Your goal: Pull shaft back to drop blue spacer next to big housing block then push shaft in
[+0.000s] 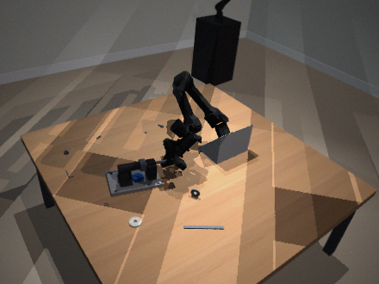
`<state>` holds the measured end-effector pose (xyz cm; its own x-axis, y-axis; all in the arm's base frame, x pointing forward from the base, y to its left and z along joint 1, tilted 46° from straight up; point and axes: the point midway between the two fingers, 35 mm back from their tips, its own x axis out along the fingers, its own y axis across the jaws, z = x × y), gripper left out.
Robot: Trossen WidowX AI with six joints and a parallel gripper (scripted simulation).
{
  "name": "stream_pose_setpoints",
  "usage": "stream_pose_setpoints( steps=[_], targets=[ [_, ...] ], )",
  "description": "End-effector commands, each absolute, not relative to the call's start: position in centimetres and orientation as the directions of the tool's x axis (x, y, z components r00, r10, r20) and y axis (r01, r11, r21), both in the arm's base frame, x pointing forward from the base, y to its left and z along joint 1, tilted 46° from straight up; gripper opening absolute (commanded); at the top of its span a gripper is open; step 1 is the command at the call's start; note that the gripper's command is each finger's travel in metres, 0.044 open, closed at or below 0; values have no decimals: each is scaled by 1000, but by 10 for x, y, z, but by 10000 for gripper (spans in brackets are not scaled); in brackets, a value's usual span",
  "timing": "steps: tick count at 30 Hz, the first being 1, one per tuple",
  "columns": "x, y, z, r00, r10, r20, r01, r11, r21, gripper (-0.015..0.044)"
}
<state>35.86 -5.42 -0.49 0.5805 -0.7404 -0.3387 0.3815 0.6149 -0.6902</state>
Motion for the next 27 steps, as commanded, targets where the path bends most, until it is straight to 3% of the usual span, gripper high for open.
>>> stream_pose_setpoints(
  steps=[1,27],
  targets=[
    [364,-53,-3,587,-736,-336,385,619,-684,0],
    [373,-57,-1,587,-736,-336,385,619,-684,0]
  ],
)
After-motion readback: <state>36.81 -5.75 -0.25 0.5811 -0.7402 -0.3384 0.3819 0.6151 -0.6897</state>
